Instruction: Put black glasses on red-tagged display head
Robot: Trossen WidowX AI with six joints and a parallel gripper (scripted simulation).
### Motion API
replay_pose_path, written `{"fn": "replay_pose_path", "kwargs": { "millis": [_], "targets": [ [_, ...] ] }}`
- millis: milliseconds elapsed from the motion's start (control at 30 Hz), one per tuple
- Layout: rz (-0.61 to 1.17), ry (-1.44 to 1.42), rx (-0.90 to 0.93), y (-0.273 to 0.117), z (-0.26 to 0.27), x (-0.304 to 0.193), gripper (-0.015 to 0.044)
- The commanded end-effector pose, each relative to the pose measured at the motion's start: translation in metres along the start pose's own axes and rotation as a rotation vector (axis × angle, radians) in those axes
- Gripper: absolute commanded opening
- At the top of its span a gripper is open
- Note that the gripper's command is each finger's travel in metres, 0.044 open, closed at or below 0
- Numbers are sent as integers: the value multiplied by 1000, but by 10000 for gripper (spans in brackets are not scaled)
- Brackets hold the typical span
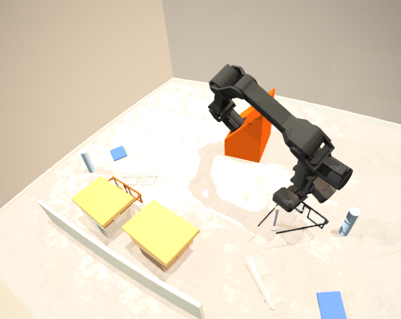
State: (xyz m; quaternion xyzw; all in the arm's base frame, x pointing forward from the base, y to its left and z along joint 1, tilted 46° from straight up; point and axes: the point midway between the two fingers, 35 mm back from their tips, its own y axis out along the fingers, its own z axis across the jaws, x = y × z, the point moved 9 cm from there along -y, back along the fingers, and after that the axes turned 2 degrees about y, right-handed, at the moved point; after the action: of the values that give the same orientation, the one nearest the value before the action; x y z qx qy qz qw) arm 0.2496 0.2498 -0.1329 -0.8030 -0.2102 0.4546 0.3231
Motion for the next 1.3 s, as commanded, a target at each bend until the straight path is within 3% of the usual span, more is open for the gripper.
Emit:
{"fn": "replay_pose_path", "kwargs": {
  "millis": [0,1267],
  "targets": [
    [-5,7,3,-1,1,3,0],
    [-6,7,3,-1,2,8,0]
  ]
}}
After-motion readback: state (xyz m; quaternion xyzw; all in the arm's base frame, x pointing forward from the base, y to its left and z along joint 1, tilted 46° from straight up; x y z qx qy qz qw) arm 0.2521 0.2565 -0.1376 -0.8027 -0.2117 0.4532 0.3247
